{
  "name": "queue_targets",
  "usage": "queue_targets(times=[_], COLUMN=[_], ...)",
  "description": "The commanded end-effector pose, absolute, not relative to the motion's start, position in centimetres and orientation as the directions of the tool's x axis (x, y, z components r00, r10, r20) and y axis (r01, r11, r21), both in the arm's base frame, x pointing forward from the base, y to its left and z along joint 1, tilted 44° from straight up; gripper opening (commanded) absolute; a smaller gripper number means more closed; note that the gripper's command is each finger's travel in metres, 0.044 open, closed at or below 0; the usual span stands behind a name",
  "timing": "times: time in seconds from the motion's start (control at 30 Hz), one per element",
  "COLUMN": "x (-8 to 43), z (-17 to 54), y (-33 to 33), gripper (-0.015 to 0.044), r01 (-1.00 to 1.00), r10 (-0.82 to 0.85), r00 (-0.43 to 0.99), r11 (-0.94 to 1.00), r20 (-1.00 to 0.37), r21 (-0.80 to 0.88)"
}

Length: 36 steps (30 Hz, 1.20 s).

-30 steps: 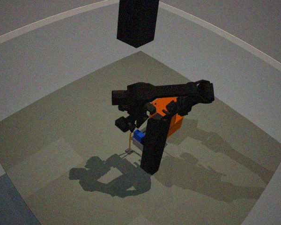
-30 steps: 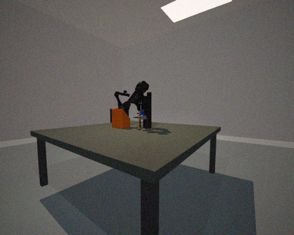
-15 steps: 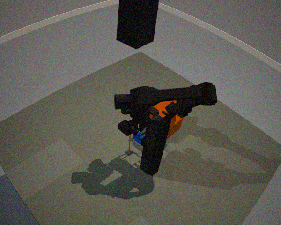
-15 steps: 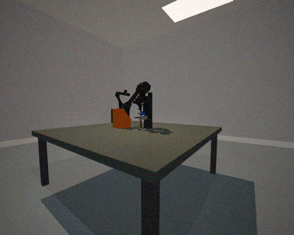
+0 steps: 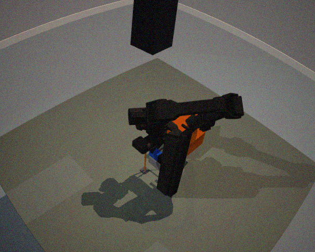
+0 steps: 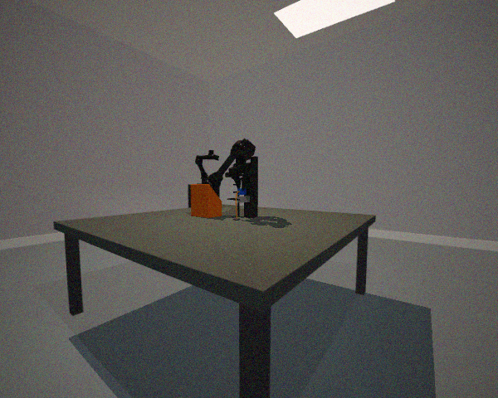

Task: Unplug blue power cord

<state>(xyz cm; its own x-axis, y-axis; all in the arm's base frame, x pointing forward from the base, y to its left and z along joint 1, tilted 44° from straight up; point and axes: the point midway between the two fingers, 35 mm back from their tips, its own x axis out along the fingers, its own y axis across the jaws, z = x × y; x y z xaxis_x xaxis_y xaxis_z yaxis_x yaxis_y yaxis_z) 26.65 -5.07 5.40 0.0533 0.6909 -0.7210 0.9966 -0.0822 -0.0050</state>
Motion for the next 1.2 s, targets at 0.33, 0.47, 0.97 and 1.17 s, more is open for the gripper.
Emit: queue_targets(times=[0.33, 0.47, 0.97, 1.17], x=[26.7, 26.7, 26.6, 26.5], z=[5.1, 4.6, 3.1, 2.6], y=[-5.5, -6.0, -7.9, -8.7], gripper=[0.0, 0.0, 0.0, 0.0], r01=[0.997, 0.997, 0.996, 0.996], r10=[0.69, 0.689, 0.688, 0.688], r00=[0.054, 0.054, 0.055, 0.056], r11=[-0.082, -0.082, -0.085, -0.085], r20=[-0.722, -0.722, -0.724, -0.724], r21=[-0.004, -0.004, -0.004, -0.004])
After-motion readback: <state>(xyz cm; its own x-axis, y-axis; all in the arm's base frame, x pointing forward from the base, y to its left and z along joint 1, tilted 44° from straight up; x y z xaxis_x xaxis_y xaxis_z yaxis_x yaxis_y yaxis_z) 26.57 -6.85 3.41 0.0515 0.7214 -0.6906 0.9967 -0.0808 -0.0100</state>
